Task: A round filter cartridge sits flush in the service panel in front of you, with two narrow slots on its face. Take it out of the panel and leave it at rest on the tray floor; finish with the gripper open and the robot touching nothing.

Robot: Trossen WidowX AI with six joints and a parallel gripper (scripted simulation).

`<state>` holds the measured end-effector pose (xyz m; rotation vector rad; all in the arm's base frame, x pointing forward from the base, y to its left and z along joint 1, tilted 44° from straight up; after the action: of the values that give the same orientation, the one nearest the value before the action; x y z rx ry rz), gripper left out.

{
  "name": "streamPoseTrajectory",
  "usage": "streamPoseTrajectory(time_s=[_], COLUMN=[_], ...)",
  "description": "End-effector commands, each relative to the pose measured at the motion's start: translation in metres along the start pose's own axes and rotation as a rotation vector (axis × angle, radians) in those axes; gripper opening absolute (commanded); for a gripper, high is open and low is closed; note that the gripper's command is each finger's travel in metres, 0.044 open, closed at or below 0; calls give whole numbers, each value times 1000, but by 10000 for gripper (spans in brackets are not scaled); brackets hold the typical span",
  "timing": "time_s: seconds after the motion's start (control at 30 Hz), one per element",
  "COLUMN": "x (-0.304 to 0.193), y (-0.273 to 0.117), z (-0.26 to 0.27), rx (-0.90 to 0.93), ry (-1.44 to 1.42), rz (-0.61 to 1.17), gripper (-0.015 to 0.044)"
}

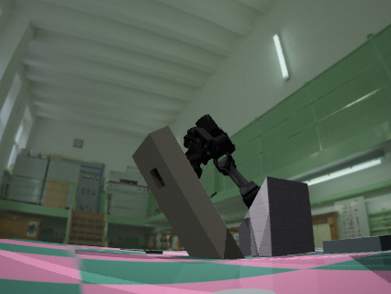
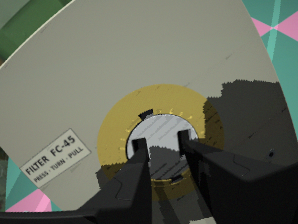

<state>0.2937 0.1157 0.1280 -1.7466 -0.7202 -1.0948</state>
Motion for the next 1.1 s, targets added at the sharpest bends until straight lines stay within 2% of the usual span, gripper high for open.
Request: streamPoseTrajectory(time_s=[0.0,1.07], x=[-3,-2], y=[4,7], z=[0,1], rx=[2,2], ry=[-10,-10], rz=[4,4], gripper=[107,107])
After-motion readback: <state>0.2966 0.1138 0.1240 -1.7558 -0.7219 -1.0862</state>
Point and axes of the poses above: the point midway between the two fingers, 35 mm back from their tips, its own y axis out along the fingers, its own z axis across the jaws, x = y × z, the point moved 4 cm from there along -y, back along the fingers, and after that the axes turned 12 degrees about y, right-handed, at the moved point
